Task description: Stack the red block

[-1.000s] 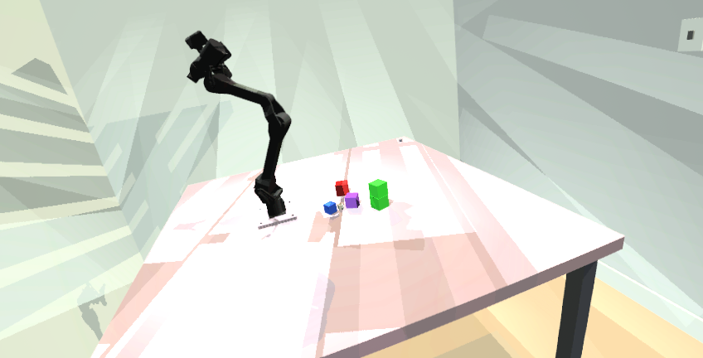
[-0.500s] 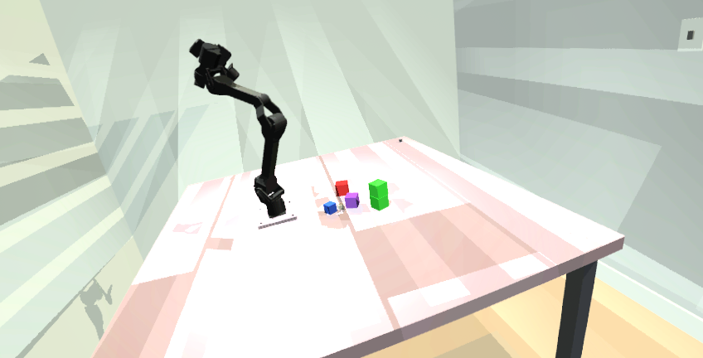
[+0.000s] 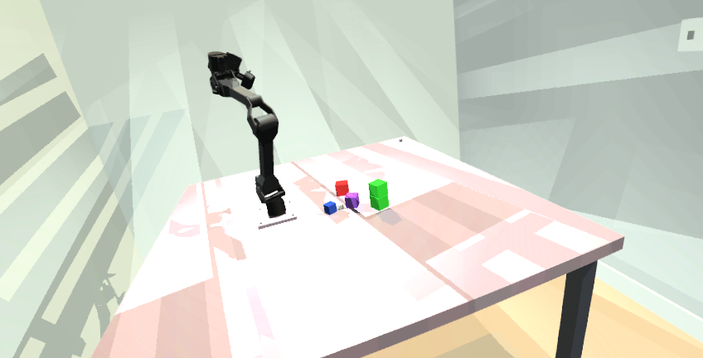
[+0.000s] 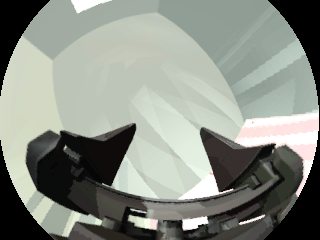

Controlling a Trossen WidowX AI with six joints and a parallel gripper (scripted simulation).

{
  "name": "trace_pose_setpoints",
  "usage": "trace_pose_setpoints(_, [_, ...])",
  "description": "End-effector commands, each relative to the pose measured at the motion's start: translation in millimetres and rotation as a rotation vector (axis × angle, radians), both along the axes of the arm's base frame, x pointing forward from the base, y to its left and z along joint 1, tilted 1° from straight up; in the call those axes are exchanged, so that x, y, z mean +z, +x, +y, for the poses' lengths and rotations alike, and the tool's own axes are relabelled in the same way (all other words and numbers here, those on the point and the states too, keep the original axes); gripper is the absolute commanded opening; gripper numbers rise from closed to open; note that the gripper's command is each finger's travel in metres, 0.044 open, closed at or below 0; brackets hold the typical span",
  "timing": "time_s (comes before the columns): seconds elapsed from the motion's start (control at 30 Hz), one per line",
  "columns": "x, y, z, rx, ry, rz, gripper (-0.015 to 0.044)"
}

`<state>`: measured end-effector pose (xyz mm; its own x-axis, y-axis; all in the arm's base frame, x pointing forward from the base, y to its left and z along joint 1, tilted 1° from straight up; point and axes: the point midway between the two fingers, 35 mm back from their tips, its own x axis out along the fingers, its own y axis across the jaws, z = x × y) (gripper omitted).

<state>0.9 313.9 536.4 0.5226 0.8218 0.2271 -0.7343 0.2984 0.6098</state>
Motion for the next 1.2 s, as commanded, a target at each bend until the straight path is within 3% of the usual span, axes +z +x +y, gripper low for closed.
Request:
trace_pose_setpoints(0.0, [-21.2, 21.1, 17.8, -0.051, -0.093, -0.044, 0.044])
trace_pose_setpoints(0.57, [-106.5, 141.8, 35.6, -0.26, -0.445, -0.037, 0.044])
trace_pose_setpoints(1.17, [-218.4, 265.3, -30.3, -0.44, -0.854, 0.214, 0.044])
